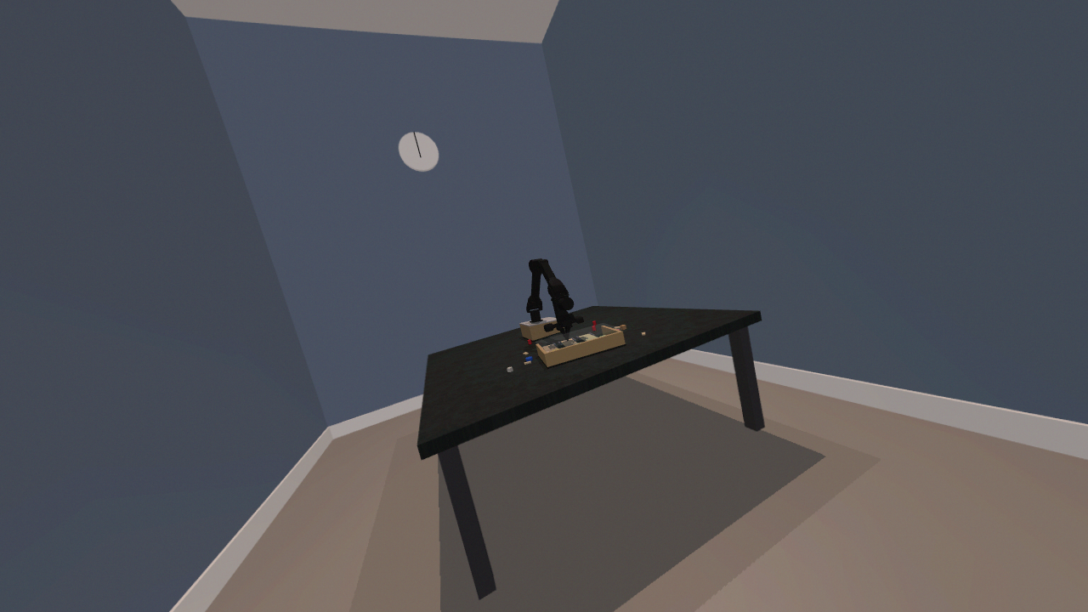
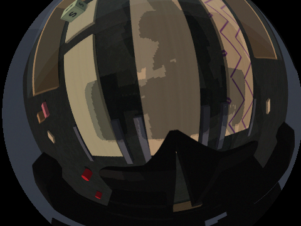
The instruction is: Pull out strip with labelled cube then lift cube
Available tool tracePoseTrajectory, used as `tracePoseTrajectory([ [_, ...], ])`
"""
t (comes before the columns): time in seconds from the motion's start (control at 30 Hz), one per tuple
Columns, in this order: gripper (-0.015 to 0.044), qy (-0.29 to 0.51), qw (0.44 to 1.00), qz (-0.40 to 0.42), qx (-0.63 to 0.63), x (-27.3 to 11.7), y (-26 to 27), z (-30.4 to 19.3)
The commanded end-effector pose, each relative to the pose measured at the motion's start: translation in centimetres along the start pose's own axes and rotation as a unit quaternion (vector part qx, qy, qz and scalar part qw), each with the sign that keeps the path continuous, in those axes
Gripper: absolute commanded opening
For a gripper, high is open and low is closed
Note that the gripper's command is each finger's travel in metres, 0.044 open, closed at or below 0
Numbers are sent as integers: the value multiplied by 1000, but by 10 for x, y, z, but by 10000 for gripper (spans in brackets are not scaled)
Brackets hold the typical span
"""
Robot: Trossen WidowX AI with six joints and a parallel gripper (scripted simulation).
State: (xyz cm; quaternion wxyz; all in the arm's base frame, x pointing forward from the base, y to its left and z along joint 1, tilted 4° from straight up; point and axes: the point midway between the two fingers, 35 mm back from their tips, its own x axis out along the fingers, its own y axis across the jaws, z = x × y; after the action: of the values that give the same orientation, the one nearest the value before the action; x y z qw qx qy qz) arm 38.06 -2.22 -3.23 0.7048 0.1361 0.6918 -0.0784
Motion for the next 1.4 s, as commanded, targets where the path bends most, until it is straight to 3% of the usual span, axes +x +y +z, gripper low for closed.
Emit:
tracePoseTrajectory([
  [0.0,0,-1,1000,-2,2,1,0,0],
  [1.37,0,-1,1000,-2,2,4,0,-9],
])
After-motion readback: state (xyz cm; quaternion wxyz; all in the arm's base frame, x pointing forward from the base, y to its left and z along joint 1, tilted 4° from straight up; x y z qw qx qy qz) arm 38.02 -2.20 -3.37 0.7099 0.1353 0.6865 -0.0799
